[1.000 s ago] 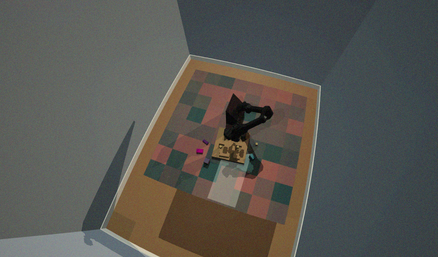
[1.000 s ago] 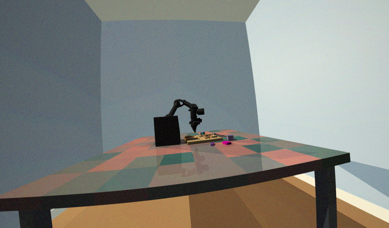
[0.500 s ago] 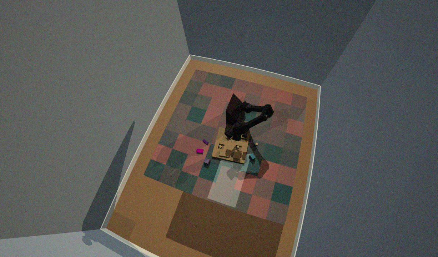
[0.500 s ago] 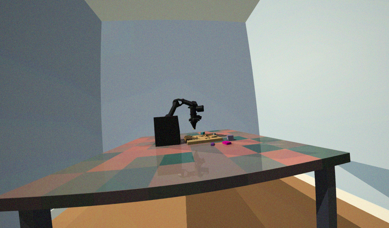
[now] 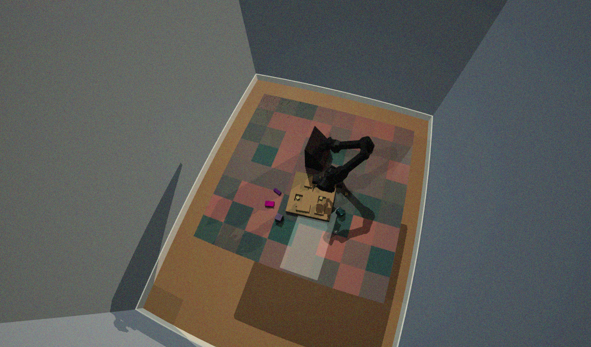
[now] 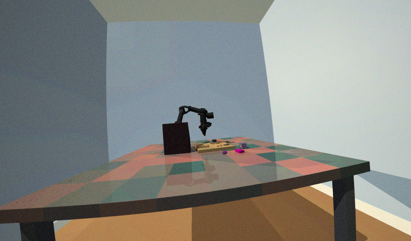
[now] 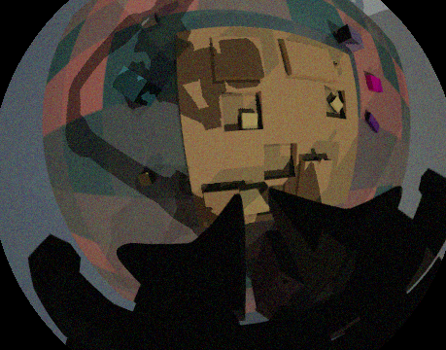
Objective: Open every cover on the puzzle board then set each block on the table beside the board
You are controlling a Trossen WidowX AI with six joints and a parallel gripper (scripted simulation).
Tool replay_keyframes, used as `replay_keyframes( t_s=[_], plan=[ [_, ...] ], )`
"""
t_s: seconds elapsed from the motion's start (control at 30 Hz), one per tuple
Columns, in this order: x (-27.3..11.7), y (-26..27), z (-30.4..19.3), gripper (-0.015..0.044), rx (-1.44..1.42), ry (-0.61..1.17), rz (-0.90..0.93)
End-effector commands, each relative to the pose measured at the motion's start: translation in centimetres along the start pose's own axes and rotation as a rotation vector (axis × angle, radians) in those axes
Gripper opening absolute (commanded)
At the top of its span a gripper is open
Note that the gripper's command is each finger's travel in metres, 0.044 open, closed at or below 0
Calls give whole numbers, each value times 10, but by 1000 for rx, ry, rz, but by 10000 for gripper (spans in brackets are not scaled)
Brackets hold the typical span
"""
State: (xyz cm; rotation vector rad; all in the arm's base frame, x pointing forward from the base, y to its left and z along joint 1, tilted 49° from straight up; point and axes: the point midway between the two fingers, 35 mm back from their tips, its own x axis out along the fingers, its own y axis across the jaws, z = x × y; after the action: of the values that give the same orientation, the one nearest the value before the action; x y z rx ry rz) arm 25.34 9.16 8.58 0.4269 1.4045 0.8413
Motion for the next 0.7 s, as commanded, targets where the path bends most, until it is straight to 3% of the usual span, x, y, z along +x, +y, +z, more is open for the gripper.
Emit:
replay_keyframes(
  t_s=[0.0,0.67],
  plan=[
    [-1,16,-3,80,2,-2,-3],
    [-2,92,-24,80,1,-7,3]
  ],
)
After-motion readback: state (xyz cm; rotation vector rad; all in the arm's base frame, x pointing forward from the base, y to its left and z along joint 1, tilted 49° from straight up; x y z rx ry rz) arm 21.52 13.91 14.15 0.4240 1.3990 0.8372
